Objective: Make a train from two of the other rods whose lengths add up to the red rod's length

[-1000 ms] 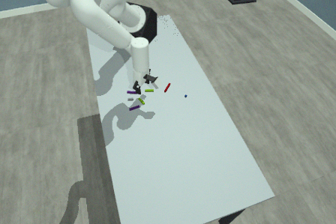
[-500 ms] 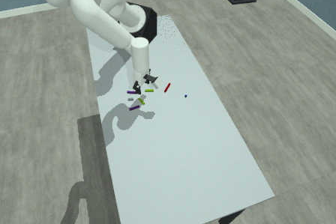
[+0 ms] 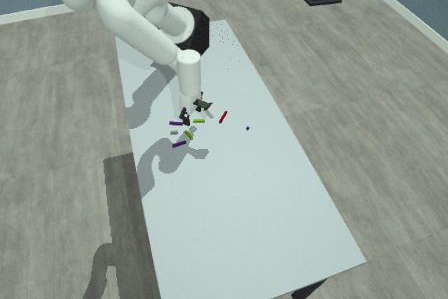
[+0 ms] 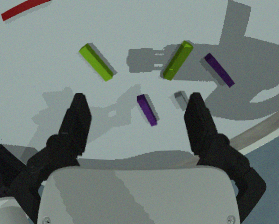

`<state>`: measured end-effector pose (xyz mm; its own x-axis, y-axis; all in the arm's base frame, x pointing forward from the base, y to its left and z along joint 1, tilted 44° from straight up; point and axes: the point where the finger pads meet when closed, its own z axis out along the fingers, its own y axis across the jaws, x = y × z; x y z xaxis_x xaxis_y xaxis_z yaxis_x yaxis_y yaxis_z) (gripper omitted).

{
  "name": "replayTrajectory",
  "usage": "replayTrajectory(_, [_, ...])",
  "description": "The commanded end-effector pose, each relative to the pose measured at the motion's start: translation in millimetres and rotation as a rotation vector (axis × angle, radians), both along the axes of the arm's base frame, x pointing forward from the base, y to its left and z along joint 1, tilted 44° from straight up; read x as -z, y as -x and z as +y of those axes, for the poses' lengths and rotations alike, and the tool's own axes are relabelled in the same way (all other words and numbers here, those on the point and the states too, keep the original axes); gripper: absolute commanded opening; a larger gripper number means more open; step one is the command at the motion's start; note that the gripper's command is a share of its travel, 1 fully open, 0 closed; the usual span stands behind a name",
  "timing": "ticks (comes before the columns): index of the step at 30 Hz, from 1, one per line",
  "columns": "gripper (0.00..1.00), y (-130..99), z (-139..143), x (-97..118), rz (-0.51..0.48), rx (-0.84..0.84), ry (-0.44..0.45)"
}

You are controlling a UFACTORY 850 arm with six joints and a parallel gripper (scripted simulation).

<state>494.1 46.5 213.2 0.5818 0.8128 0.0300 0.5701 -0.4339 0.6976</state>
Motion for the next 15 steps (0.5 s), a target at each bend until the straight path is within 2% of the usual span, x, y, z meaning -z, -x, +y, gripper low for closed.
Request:
replayTrajectory(1, [1.0, -3.3, 34.1, 17.4, 0.001, 0.0, -0.003])
replayTrajectory(11, [1.0, 0.9, 96.7, 52.8, -0.001, -0.001, 0.001])
replayTrajectory(15, [1.0, 1.1, 97.8, 53.5, -0.001, -0.001, 0.001])
